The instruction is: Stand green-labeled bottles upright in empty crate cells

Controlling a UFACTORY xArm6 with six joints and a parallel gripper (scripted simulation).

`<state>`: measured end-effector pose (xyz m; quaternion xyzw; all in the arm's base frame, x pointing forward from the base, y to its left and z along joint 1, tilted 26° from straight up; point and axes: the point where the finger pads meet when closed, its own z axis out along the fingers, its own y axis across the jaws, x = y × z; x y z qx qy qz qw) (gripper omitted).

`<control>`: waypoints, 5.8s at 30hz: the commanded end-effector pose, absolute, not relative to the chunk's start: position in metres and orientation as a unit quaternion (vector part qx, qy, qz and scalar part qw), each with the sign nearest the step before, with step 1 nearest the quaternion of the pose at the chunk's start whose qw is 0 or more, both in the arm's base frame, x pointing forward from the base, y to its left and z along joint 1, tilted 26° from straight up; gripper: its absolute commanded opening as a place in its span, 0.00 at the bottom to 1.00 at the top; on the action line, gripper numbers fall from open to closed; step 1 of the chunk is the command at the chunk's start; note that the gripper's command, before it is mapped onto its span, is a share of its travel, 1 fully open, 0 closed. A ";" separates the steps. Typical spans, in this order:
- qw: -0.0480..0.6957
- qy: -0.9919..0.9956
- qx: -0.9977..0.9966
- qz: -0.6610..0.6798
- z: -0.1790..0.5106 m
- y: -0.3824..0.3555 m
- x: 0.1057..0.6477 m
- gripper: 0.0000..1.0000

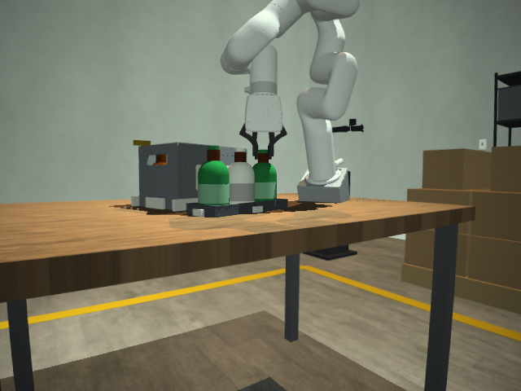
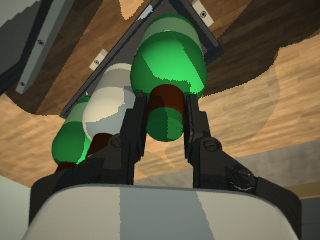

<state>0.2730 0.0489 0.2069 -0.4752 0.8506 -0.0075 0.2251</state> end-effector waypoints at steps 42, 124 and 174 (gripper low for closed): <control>0.226 0.850 -0.475 -0.008 0.242 0.042 0.260 0.00; 0.226 0.850 -0.475 -0.008 0.279 0.034 0.244 0.00; 0.226 0.850 -0.475 -0.008 0.294 0.030 0.237 0.00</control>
